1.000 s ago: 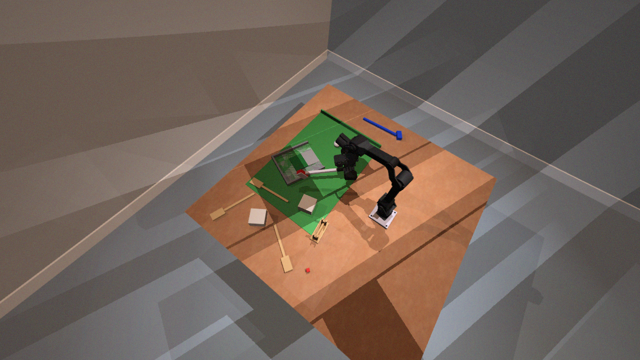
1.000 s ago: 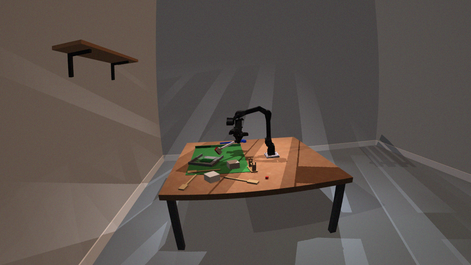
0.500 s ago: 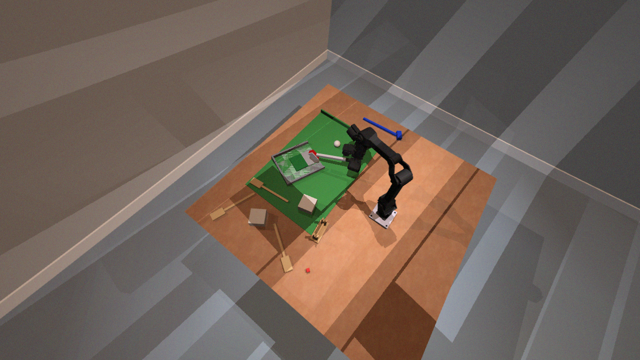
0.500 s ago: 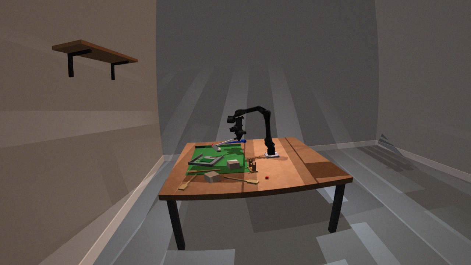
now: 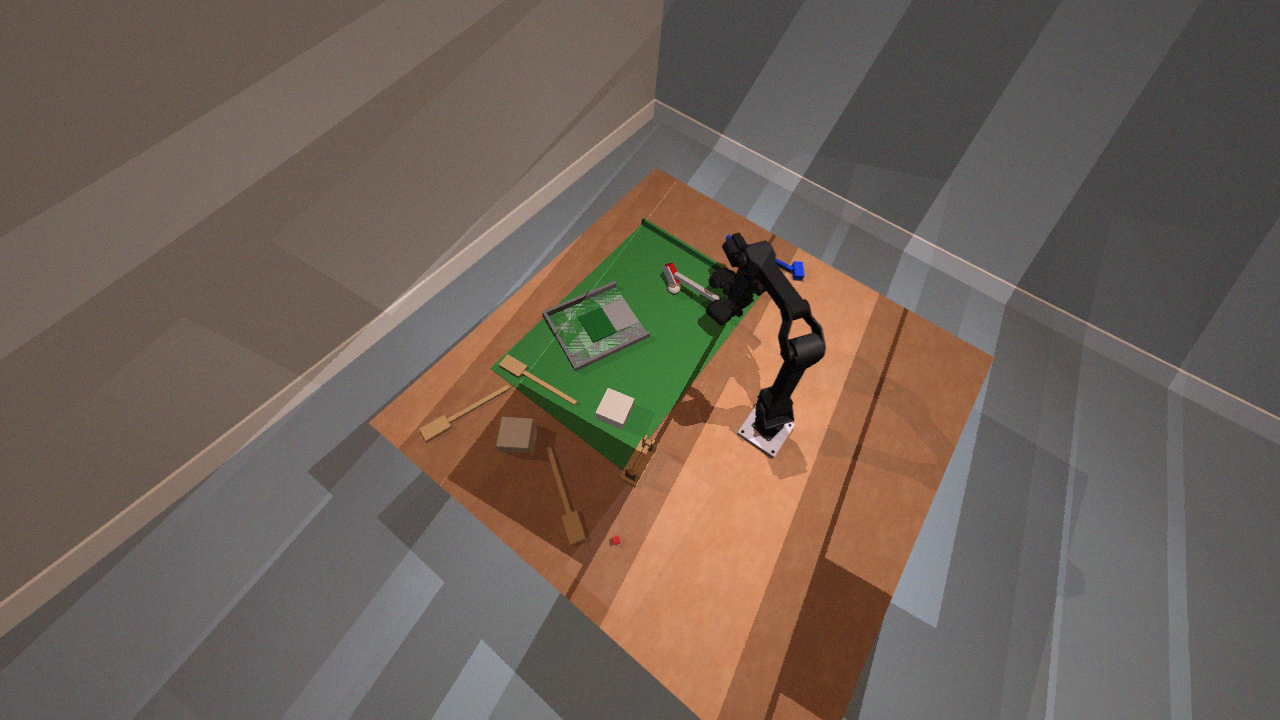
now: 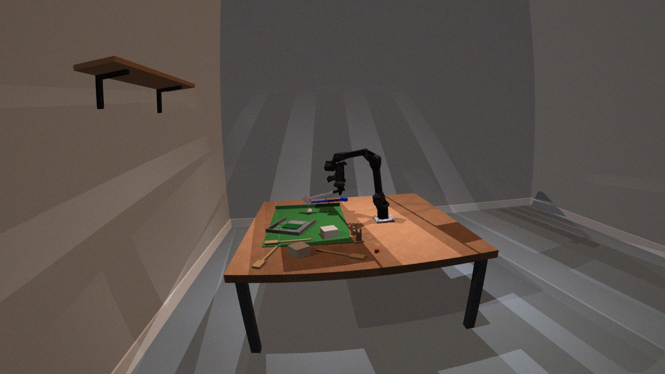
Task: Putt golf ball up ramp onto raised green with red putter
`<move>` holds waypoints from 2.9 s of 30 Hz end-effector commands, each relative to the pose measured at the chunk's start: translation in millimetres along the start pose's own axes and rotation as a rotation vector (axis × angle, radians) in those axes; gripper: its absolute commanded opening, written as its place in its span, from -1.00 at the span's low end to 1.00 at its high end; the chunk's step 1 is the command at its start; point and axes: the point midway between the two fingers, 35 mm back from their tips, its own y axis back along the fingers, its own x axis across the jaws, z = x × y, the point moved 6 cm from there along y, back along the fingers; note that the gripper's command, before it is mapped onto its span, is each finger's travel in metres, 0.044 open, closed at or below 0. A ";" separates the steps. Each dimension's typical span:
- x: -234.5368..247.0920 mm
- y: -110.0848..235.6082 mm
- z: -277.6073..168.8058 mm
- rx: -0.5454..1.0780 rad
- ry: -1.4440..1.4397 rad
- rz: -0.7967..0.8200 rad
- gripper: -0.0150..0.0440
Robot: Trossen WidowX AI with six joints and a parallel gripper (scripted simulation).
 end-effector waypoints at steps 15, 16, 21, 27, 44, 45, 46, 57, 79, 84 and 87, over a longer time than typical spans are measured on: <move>-30.8 -3.2 -8.7 0.008 -0.219 -0.023 -0.49; -31.0 -6.5 -8.7 0.008 -0.219 -0.023 -0.49; -31.2 -25.4 -9.1 0.008 -0.219 -0.023 -0.49; -31.1 -35.0 -9.7 0.008 -0.219 -0.022 -0.49; -31.6 -59.3 -9.9 0.008 -0.219 -0.022 -0.49; -31.6 -60.9 -10.0 0.008 -0.219 -0.022 -0.49; -31.6 -62.5 -10.0 0.008 -0.219 -0.022 -0.49; -30.8 -61.8 -10.8 0.012 -0.214 -0.017 -0.49; -58.3 -64.9 -17.8 0.014 -0.224 -0.019 -0.49; -40.0 -65.3 -9.5 0.013 -0.223 -0.019 -0.49; 0.2 -65.9 3.9 0.011 -0.222 -0.017 -0.49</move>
